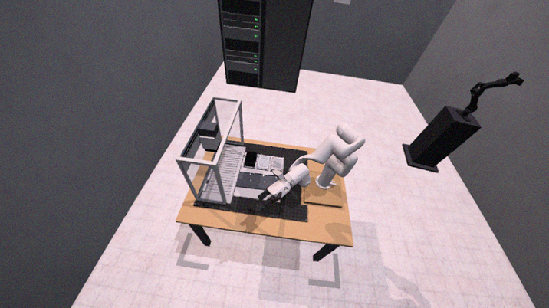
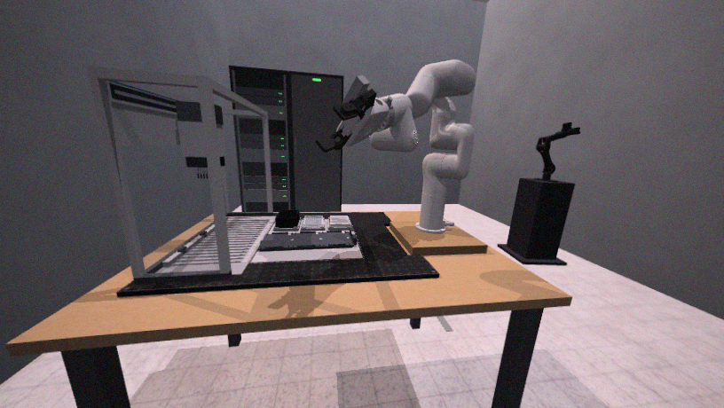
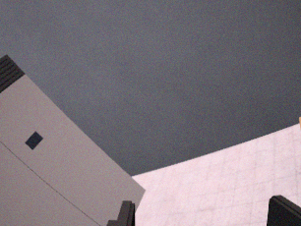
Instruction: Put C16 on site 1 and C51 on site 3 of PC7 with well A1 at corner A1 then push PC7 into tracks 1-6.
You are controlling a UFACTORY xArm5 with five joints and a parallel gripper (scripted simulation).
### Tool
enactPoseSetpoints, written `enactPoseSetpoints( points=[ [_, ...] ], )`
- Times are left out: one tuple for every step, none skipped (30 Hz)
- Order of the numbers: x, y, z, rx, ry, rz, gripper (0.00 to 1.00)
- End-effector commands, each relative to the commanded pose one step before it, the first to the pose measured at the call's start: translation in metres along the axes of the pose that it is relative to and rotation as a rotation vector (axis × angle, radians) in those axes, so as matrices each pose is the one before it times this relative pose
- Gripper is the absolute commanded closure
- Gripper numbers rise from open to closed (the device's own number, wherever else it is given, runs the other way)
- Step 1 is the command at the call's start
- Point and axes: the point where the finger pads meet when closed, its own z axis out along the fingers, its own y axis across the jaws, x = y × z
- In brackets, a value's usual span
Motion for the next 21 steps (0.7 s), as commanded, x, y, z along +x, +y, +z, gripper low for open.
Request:
enactPoseSetpoints(
  points=[
    [0.00156, -0.00143, -0.00029, 0.00278, 0.00301, 0.00001, 0.0],
    [0.0, 0.0, 0.0, 0.0, 0.0, 0.0, 0.0],
    [0.0, 0.0, 0.0, 0.0, 0.0, 0.0, 0.0],
    [0.0, 0.0, 0.0, 0.0, 0.0, 0.0, 0.0],
    [0.0, 0.0, 0.0, 0.0, 0.0, 0.0, 0.0],
    [0.0, 0.0, 0.0, 0.0, 0.0, 0.0, 0.0],
    [0.0, 0.0, 0.0, 0.0, 0.0, 0.0, 0.0],
    [0.0, 0.0, 0.0, 0.0, 0.0, 0.0, 0.0],
    [0.0, 0.0, 0.0, 0.0, 0.0, 0.0, 0.0],
    [0.0, 0.0, 0.0, 0.0, 0.0, 0.0, 0.0],
    [0.0, 0.0, 0.0, 0.0, 0.0, 0.0, 0.0],
    [0.0, 0.0, 0.0, 0.0, 0.0, 0.0, 0.0],
    [0.0, 0.0, 0.0, 0.0, 0.0, 0.0, 0.0],
    [0.0, 0.0, 0.0, 0.0, 0.0, 0.0, 0.0],
    [0.0, 0.0, 0.0, 0.0, 0.0, 0.0, 0.0],
    [0.0, 0.0, 0.0, 0.0, 0.0, 0.0, 0.0],
    [0.0, 0.0, 0.0, 0.0, 0.0, 0.0, 0.0],
    [0.00224, 0.00444, 0.00053, -0.03081, -0.00755, -0.01025, 0.0],
    [0.0022, 0.00444, 0.00065, -0.03081, -0.00755, -0.01026, 0.0],
    [0.00214, 0.00445, 0.00077, -0.00979, -0.0024, -0.00326, 0.0],
    [0.00212, 0.00446, 0.0008, 0.0, 0.0, -0.00001, 0.0]
  ],
)
